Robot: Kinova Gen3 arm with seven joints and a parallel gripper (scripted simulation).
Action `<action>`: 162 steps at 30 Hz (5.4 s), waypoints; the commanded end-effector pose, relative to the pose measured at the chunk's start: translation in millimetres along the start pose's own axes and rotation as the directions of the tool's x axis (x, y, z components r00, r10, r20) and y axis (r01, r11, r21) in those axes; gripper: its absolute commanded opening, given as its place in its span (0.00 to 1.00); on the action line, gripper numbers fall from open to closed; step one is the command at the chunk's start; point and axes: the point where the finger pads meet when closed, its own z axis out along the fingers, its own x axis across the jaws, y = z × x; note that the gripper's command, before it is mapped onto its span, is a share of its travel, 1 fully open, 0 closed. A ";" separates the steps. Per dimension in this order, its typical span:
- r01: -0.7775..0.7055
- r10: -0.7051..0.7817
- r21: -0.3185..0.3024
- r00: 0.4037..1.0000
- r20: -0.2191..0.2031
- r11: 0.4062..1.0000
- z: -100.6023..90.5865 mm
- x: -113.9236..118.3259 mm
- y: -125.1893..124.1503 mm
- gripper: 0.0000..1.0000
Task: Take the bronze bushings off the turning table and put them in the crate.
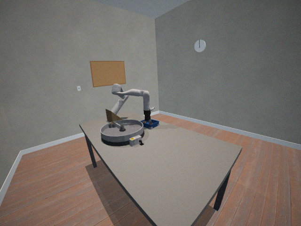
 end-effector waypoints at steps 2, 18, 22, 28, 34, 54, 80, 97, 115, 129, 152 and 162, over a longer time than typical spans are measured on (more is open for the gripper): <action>0.000 0.000 0.002 1.000 -0.001 1.000 -1.1 0.3 -0.5 0.47; 0.000 0.000 0.002 1.000 -0.001 1.000 -1.1 0.3 -0.5 0.47; 0.000 0.000 0.002 1.000 -0.001 1.000 -1.1 0.3 -0.5 0.47; 0.000 0.000 0.002 1.000 -0.001 1.000 -1.1 0.3 -0.5 0.47; 0.000 0.000 0.002 1.000 -0.001 1.000 -1.1 0.3 -0.5 0.47; 0.000 0.000 0.002 1.000 -0.001 1.000 -1.1 0.3 -0.5 0.47; 0.000 0.000 0.002 1.000 -0.001 1.000 -6.8 0.0 -0.6 0.47; 0.000 0.000 0.002 1.000 -0.001 1.000 -12.4 -0.4 -0.7 0.47; 0.000 0.000 0.002 1.000 -0.001 1.000 -18.1 -0.7 -0.8 0.47; 0.000 0.000 0.002 1.000 -0.001 1.000 -23.8 -1.1 -0.9 0.47; 0.000 0.000 0.002 1.000 -0.001 1.000 -29.4 -1.4 -1.0 0.47; 0.000 0.000 0.002 1.000 -0.001 1.000 -84.9 -1.5 -0.9 0.47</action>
